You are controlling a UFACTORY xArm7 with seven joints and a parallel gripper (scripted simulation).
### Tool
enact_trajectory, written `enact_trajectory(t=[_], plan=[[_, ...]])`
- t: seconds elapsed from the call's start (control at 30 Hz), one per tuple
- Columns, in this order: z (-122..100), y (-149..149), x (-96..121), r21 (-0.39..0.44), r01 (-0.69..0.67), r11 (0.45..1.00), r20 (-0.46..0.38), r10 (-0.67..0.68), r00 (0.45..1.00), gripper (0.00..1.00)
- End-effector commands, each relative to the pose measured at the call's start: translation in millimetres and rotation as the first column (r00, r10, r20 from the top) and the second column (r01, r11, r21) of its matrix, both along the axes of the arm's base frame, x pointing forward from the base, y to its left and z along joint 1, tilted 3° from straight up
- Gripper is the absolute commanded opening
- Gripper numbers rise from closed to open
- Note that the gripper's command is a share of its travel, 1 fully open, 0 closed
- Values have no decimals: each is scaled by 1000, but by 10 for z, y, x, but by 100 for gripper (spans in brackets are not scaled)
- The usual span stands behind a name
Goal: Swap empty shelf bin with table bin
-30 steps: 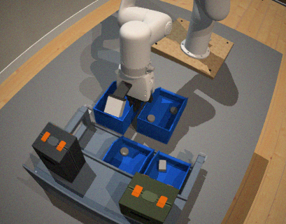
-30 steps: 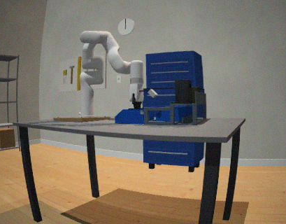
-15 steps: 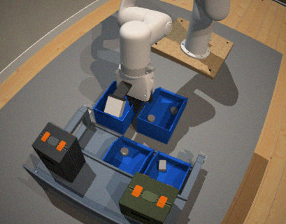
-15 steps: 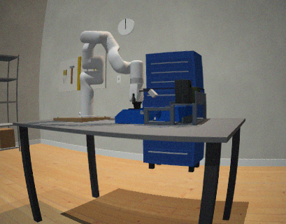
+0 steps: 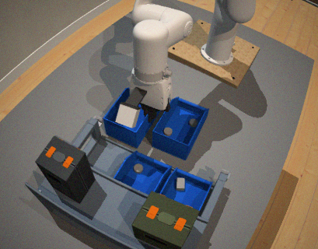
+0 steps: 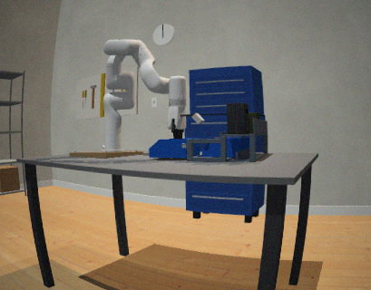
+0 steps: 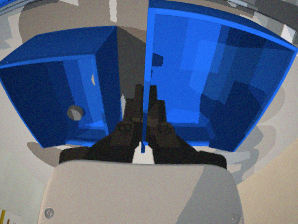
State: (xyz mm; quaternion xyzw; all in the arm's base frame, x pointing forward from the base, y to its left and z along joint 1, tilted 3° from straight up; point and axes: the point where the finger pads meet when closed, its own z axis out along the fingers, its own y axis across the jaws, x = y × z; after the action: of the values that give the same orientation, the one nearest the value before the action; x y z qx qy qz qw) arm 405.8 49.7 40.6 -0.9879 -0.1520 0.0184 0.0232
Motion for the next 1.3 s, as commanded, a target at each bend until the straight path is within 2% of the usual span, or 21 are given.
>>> enact_trajectory(t=[0.0, 0.13, 0.63, 1.0, 1.27], plan=[[84, -4, 19, 0, 0, 1000, 4, 0, 1000, 0], [134, -6, 21, 0, 0, 1000, 4, 0, 1000, 0], [566, -23, 38, 0, 0, 1000, 4, 0, 1000, 0], [737, -30, 44, 0, 0, 1000, 4, 0, 1000, 0], [772, -31, 46, 0, 0, 1000, 4, 0, 1000, 0]])
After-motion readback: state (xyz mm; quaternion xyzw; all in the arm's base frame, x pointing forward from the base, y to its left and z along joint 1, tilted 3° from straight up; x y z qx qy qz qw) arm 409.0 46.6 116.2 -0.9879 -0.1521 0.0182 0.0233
